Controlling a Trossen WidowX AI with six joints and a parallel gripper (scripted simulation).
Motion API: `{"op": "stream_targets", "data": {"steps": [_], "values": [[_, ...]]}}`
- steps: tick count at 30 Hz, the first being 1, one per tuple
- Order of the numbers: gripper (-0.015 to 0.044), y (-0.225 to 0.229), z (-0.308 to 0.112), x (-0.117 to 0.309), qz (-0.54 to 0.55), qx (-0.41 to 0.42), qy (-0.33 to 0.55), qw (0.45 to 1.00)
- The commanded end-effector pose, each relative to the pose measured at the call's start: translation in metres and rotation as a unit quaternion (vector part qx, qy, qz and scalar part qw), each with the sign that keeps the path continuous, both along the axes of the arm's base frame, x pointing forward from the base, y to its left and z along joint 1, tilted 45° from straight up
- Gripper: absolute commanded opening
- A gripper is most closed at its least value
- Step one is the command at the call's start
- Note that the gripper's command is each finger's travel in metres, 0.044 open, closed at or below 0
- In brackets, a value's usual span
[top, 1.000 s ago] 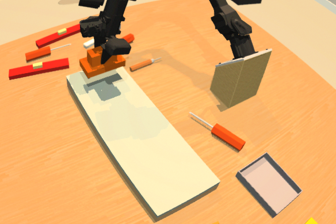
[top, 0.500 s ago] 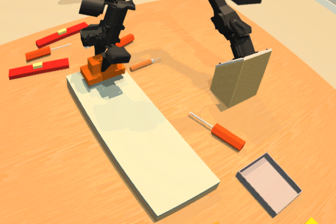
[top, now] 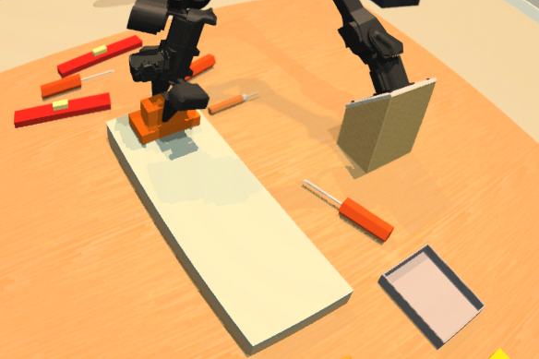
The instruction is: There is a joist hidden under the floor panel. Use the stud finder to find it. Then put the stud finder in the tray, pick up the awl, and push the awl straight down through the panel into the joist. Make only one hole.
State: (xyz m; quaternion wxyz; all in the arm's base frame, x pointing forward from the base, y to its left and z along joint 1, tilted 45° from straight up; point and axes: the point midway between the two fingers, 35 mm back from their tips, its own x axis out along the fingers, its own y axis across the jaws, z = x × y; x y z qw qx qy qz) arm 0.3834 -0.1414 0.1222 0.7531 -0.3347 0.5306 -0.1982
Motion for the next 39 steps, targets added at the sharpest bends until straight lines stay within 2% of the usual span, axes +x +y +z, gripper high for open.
{"op": "stream_targets", "data": {"steps": [1,39], "values": [[0.0000,0.005,-0.006,0.000,0.002,0.001,0.000,1.000],[0.0000,0.074,-0.077,-0.006,0.002,0.003,0.001,1.000]]}}
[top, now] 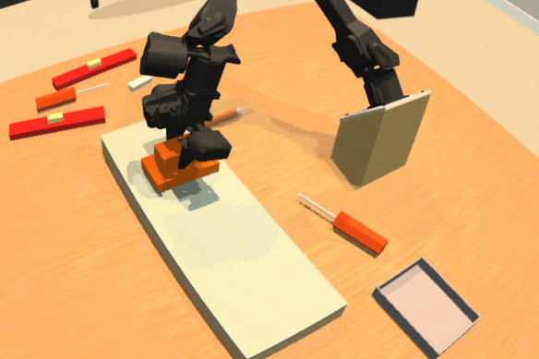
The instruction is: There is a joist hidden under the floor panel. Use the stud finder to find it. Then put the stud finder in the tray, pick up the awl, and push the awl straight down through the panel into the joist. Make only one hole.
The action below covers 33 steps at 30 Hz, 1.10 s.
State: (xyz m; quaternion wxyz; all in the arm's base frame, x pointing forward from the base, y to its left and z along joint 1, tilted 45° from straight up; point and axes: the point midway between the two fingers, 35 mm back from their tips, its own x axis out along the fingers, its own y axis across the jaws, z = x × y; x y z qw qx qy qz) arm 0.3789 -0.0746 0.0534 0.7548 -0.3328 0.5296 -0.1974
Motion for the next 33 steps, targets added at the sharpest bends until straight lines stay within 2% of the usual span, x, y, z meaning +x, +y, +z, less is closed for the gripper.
{"op": "stream_targets", "data": {"steps": [1,33], "values": [[0.0000,0.009,-0.010,-0.001,0.002,0.001,0.002,1.000],[0.0000,0.067,-0.068,-0.007,0.002,0.003,0.002,1.000]]}}
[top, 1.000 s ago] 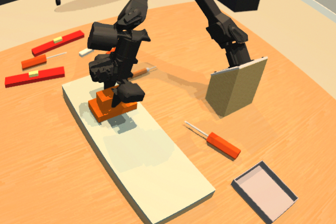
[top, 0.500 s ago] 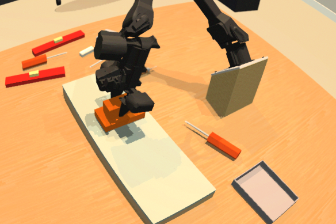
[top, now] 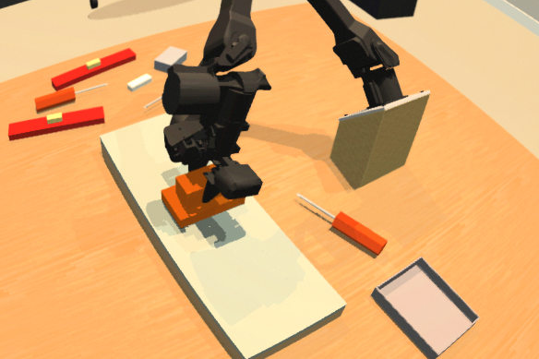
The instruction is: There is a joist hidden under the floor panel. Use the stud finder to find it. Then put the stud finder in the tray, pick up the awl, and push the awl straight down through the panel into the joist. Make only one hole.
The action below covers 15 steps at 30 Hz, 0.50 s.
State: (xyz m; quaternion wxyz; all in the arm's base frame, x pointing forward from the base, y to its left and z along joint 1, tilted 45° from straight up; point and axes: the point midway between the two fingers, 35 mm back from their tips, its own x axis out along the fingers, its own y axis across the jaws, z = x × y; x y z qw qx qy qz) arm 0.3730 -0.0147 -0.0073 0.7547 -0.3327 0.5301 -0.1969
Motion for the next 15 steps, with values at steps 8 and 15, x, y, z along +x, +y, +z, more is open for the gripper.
{"op": "stream_targets", "data": {"steps": [8,15], "values": [[0.0000,0.022,-0.022,-0.002,0.002,0.003,0.002,1.000],[0.0000,0.035,-0.035,-0.003,0.002,0.004,0.002,1.000]]}}
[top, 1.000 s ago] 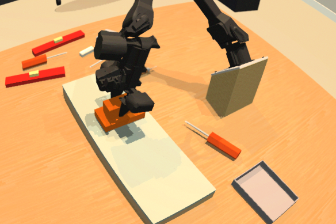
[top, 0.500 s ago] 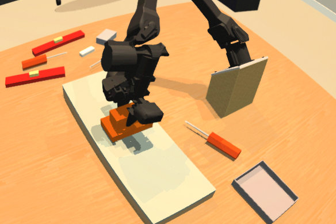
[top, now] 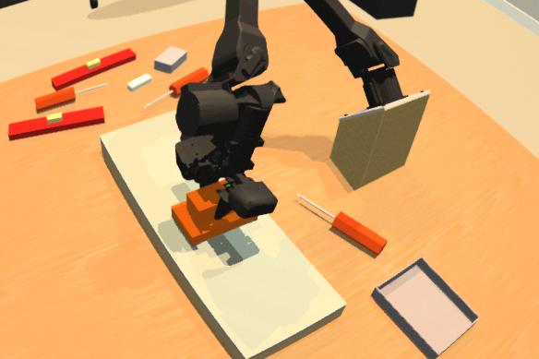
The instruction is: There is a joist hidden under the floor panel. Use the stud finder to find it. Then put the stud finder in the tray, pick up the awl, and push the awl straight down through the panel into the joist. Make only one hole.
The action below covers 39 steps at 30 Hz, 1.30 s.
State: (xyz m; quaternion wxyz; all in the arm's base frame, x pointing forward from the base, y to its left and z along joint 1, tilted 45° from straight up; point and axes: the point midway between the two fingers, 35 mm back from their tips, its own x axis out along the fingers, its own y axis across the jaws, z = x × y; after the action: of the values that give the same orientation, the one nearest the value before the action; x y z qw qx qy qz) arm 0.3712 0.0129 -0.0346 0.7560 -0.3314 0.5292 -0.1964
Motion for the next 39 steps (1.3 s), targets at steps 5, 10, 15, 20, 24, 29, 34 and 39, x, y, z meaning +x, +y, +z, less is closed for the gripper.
{"op": "stream_targets", "data": {"steps": [5,10,15,20,24,29,34,39], "values": [[0.0000,0.016,-0.016,-0.002,0.002,0.003,0.003,1.000],[0.0000,0.025,-0.025,-0.003,0.002,0.003,0.003,1.000],[0.0000,0.035,-0.034,-0.004,0.002,0.003,0.003,1.000],[0.0000,0.044,-0.043,-0.005,0.002,0.004,0.003,1.000],[0.0000,0.051,-0.050,-0.005,0.002,0.004,0.003,1.000],[0.0000,0.060,-0.059,-0.006,0.002,0.004,0.003,1.000],[0.0000,0.070,-0.068,-0.007,0.002,0.005,0.003,1.000],[0.0000,0.079,-0.077,-0.008,0.002,0.005,0.002,1.000]]}}
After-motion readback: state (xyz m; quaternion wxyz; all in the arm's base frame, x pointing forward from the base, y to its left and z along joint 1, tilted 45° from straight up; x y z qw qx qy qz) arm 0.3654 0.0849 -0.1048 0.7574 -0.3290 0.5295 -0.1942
